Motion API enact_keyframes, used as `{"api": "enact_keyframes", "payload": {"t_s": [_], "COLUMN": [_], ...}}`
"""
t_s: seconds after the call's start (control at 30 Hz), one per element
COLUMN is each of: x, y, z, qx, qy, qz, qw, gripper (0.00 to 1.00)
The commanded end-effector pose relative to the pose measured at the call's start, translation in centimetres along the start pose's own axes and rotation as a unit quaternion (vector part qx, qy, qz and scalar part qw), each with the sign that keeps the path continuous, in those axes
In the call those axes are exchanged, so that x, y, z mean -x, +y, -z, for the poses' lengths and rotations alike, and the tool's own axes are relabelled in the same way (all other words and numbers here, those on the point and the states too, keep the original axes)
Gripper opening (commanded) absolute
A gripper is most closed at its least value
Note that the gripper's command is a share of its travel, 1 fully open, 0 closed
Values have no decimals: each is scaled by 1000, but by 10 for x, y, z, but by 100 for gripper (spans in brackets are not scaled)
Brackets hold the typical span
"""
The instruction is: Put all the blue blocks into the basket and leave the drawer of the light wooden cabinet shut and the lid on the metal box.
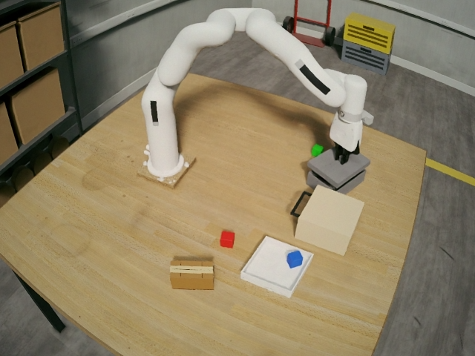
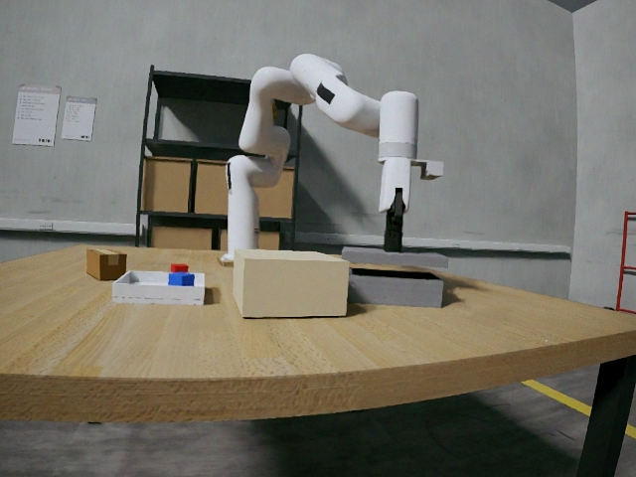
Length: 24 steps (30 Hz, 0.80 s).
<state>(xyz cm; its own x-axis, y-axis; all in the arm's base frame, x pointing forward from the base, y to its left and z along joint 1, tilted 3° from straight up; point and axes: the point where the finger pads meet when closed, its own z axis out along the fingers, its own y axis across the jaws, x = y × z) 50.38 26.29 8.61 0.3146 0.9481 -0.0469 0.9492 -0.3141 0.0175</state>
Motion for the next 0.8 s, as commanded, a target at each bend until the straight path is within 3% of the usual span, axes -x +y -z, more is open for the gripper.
{"api": "enact_keyframes", "payload": {"t_s": [0.0, 0.77], "x": [-1, -1], "y": [1, 1], "z": [1, -11], "qx": [2, 2], "qy": [2, 2], "qz": [0, 0], "qw": [1000, 1000], "gripper": [0, 0]}}
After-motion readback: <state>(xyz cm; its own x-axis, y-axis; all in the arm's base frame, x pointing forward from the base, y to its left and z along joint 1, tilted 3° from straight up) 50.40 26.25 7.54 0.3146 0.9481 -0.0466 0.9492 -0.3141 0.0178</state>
